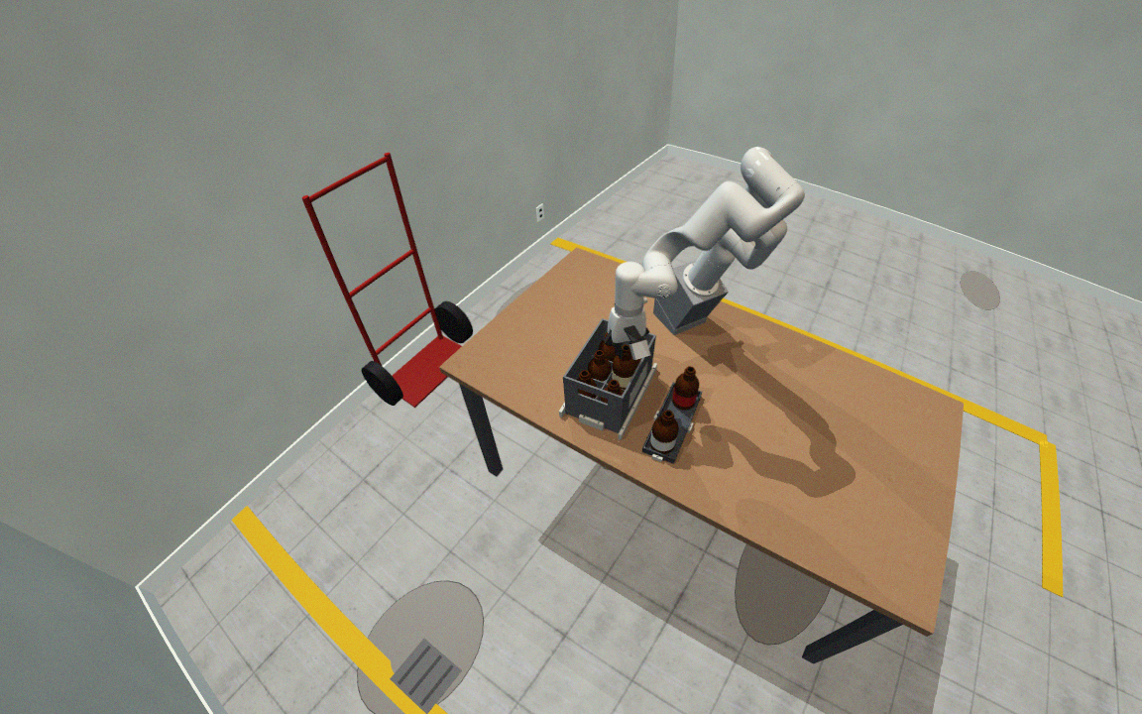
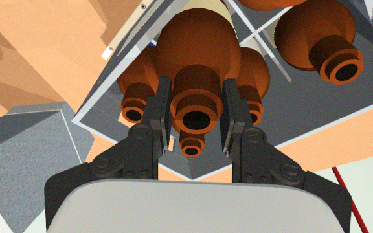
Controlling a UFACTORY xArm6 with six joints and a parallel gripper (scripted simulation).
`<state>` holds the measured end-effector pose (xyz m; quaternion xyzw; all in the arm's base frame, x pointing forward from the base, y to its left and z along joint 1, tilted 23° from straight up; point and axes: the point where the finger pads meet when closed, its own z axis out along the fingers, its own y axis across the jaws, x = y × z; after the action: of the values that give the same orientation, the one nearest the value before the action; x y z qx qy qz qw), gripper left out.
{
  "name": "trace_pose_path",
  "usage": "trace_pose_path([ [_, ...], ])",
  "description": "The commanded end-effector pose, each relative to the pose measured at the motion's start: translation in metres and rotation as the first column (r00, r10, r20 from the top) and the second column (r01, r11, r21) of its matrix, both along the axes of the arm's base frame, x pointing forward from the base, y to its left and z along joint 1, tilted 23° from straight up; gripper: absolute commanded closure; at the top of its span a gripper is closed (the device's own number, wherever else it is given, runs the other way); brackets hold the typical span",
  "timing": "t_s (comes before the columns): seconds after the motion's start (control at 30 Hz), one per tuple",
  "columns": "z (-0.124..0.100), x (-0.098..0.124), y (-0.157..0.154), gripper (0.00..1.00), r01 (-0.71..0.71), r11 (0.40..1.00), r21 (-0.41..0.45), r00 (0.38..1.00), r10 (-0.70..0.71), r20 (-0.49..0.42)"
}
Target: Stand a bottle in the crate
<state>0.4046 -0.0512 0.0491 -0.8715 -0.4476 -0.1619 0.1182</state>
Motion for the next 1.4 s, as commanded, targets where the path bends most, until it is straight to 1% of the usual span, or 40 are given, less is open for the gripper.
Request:
trace_pose_path([
  [0.0,-0.0004,0.0014,-0.0001,1.00,0.001,1.000,-0.001,1.000,-0.001,0.003],
  [0.9,-0.0013,0.0016,0.0003,1.00,0.001,1.000,-0.001,1.000,-0.001,0.003],
  [1.37,-0.0098,0.0033,0.0035,1.00,0.001,1.000,-0.001,1.000,-0.001,0.003],
])
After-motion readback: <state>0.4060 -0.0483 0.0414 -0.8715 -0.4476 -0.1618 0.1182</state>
